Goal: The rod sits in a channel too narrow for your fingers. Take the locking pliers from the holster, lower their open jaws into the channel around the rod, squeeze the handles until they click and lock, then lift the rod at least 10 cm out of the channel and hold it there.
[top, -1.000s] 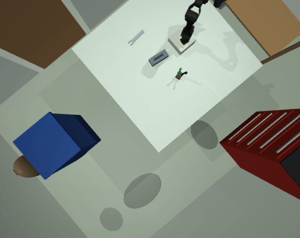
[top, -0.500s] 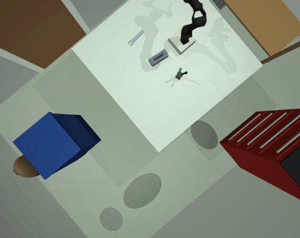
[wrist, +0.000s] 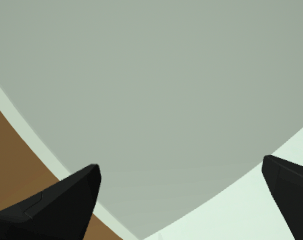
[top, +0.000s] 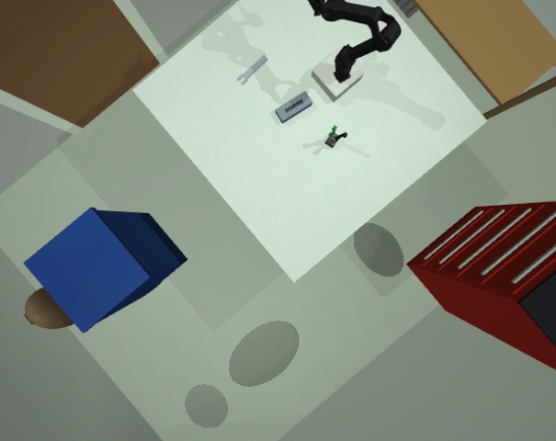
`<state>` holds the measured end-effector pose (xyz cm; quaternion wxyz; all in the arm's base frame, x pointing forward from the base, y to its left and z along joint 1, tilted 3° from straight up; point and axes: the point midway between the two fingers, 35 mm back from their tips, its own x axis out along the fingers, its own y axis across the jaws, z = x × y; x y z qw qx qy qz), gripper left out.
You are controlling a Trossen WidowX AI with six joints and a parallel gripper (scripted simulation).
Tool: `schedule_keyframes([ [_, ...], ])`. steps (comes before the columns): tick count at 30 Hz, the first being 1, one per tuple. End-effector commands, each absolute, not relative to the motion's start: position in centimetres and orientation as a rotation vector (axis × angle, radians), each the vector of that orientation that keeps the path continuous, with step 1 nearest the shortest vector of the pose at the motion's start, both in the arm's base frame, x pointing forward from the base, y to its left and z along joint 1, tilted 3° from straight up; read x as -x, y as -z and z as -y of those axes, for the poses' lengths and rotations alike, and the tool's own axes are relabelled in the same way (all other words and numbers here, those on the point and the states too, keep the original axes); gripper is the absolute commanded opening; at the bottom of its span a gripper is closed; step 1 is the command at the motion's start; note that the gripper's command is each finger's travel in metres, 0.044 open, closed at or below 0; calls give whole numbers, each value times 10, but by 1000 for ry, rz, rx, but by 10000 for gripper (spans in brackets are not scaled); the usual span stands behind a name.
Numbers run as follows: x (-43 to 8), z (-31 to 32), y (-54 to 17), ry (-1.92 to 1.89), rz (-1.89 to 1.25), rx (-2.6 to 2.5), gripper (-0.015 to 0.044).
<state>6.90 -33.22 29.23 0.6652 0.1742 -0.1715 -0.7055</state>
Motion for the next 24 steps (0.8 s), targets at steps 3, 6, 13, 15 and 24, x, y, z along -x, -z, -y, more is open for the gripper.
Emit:
schedule_keyframes([
  [3, -176, 285, -301, 1191, 222, -326, 440],
  [6, -220, 250, -305, 993, 162, -281, 440],
  [13, -293, 142, -313, 526, 71, -156, 440],
  [15, -305, 109, -316, 400, 58, -119, 440],
  [24, -316, 0, -323, 0, 50, 0, 440],
])
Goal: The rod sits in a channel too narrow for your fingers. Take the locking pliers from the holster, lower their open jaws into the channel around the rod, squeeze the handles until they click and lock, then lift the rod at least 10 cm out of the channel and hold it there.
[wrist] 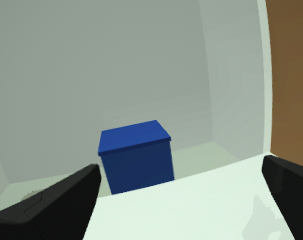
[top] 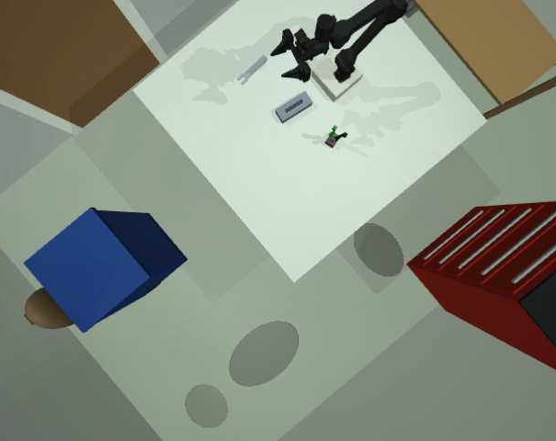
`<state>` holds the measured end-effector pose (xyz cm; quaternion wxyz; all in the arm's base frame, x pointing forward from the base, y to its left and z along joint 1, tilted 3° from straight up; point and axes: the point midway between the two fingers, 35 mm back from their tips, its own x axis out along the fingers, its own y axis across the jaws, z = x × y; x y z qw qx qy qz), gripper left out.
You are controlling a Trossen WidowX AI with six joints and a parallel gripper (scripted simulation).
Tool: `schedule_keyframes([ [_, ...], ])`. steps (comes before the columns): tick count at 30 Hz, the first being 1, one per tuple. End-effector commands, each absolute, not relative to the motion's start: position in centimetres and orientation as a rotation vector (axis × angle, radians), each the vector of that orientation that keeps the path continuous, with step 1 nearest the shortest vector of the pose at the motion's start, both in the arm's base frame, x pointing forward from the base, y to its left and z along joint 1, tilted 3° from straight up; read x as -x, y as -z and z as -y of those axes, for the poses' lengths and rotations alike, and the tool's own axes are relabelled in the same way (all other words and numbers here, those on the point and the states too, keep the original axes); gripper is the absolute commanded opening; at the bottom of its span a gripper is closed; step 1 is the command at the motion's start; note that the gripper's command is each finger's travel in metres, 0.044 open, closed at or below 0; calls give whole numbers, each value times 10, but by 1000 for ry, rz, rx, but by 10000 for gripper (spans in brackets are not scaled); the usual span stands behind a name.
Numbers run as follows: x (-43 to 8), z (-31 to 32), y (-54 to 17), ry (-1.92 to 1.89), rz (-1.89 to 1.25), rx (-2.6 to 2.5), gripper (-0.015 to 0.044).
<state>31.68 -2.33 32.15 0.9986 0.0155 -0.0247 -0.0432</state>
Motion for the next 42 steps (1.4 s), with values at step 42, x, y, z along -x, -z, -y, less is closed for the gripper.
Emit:
schedule_keyframes([
  [42, -59, -195, -111, -331, -1540, 390, 440],
])
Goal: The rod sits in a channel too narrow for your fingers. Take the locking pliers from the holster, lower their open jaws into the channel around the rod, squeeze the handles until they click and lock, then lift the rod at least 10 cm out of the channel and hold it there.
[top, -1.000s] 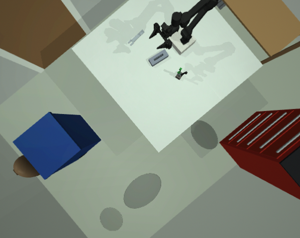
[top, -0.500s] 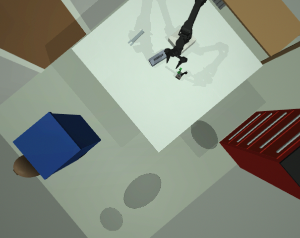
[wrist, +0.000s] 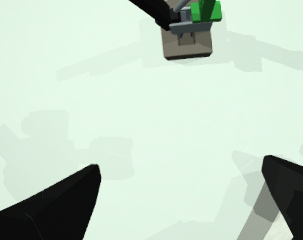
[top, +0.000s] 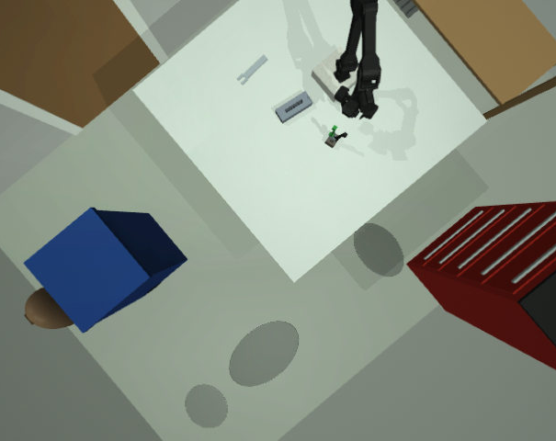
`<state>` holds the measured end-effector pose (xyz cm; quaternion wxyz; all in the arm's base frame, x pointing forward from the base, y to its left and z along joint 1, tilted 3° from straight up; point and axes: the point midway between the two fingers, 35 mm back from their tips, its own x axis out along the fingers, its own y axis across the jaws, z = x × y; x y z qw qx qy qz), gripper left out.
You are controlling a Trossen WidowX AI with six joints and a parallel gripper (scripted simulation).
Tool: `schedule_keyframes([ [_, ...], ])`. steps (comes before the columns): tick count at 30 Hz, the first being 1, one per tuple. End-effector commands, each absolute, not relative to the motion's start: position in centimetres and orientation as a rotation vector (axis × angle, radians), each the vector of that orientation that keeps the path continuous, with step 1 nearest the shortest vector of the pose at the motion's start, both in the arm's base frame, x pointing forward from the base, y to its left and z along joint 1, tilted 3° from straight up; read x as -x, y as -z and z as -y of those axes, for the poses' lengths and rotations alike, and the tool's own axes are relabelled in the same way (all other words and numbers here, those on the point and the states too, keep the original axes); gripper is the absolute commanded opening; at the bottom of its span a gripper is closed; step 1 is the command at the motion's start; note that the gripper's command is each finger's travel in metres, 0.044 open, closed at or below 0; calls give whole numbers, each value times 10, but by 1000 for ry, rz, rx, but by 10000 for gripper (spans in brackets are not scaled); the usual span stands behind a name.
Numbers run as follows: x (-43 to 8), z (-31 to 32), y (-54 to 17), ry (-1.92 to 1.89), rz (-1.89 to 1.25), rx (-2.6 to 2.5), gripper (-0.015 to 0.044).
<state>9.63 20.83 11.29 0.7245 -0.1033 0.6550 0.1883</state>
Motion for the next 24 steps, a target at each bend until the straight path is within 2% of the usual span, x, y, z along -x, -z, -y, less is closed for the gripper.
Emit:
schedule_keyframes([
  [1, -59, -195, -111, -331, -1540, 390, 440],
  [12, -60, -196, -111, -331, -1540, 390, 440],
  [24, -113, -222, -111, -331, -1535, 389, 440],
])
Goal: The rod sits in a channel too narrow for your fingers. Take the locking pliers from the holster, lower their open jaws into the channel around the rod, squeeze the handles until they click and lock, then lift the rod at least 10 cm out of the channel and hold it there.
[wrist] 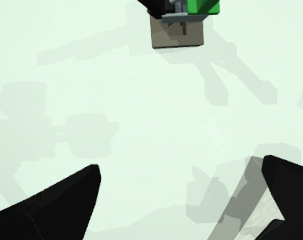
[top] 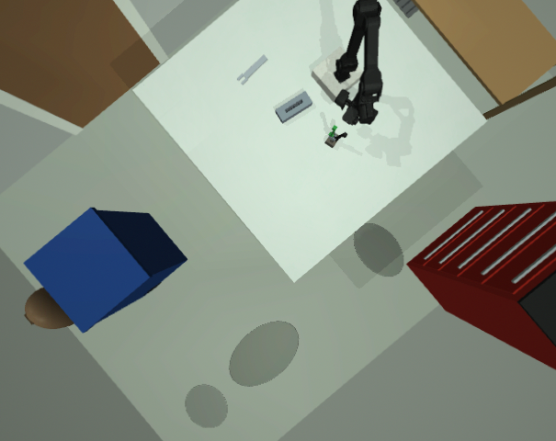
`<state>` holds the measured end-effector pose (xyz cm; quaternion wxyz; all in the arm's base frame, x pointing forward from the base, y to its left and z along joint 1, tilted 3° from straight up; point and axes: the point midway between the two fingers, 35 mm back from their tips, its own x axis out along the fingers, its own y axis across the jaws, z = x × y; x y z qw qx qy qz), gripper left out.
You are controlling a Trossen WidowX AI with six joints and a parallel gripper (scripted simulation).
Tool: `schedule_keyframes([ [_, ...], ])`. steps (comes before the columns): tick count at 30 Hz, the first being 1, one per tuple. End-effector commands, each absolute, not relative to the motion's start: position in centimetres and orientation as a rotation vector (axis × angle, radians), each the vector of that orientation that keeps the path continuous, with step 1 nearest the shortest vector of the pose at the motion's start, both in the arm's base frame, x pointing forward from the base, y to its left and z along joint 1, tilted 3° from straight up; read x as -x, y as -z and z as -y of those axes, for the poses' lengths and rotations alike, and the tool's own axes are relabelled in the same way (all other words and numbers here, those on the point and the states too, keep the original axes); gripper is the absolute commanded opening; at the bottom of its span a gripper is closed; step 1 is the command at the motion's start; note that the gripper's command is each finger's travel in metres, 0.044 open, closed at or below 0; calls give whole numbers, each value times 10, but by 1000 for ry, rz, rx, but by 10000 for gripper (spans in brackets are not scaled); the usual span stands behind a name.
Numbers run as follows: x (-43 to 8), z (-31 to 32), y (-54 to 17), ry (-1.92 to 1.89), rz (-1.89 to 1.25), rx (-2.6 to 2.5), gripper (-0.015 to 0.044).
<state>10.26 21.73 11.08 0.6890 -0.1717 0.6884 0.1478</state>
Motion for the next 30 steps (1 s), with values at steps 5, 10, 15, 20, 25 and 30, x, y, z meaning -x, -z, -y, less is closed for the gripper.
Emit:
schedule_keyframes([
  [5, -129, -229, -108, -331, -1533, 388, 440],
  [10, -147, -238, -104, -332, -1532, 388, 440],
  [15, -154, -241, -103, -332, -1531, 388, 440],
  [20, -156, -242, -103, -332, -1531, 388, 440],
  [25, -174, -251, -103, -332, -1529, 387, 440],
  [30, -190, -259, -103, -332, -1528, 387, 440],
])
